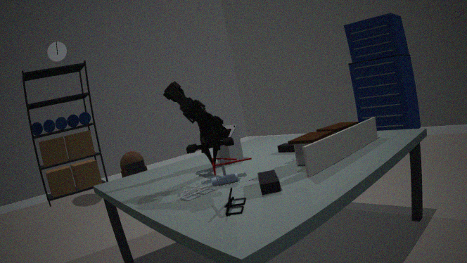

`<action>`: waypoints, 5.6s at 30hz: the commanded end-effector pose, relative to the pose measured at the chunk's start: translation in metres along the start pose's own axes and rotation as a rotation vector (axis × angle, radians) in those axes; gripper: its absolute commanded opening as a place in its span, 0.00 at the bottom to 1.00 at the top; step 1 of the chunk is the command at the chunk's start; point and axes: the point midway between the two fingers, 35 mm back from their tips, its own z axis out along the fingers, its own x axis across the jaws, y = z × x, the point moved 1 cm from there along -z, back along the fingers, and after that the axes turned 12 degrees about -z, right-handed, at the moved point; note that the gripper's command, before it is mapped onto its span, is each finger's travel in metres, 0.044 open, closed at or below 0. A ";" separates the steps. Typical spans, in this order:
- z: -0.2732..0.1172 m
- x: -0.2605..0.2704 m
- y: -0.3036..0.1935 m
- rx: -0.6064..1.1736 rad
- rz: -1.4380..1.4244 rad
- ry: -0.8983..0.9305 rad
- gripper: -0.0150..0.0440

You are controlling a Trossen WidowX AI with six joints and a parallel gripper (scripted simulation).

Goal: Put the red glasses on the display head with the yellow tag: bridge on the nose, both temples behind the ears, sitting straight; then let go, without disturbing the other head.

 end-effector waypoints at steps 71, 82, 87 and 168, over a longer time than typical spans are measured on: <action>0.001 -0.036 0.025 -0.002 -0.004 0.002 0.25; 0.001 -0.039 0.029 -0.002 -0.004 0.002 0.25; 0.001 -0.041 0.031 -0.002 -0.004 0.002 0.25; -0.046 -0.044 0.034 -0.001 -0.004 0.005 0.25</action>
